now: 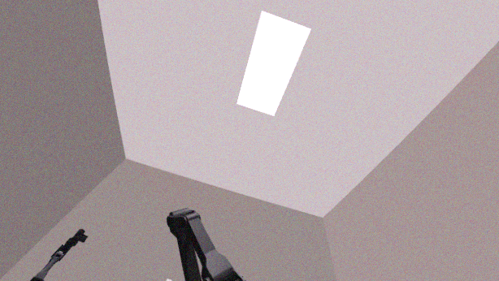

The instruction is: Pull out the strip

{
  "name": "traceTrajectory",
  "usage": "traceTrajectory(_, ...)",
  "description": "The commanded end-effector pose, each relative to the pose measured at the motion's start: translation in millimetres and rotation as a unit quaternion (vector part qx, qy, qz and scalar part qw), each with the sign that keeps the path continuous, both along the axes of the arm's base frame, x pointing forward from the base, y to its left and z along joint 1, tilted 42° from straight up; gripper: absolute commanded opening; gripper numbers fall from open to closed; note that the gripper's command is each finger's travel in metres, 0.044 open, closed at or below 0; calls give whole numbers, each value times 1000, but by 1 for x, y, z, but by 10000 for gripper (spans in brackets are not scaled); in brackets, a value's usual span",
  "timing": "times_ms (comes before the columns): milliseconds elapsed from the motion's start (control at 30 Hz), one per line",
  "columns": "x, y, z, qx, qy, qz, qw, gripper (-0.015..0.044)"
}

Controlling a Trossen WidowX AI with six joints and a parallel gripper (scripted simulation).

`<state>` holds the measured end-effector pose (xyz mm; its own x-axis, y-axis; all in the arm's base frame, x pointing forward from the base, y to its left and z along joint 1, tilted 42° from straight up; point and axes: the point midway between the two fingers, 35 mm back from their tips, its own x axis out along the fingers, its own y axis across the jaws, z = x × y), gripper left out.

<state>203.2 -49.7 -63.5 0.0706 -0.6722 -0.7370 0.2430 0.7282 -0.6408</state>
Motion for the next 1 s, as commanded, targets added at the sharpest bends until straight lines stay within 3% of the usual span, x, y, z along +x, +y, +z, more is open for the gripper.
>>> traceTrajectory(0, 0, 5, 4, 1, 2, -1, 1000, 0)
traceTrajectory(233, -1, 28, 31, 4, 9, -6, 1000, 0)
traceTrajectory(767, 64, 22, 50, 0, 42, 31, 999, 420)
traceTrajectory(967, 87, 21, 57, 0, 41, 31, 999, 440)
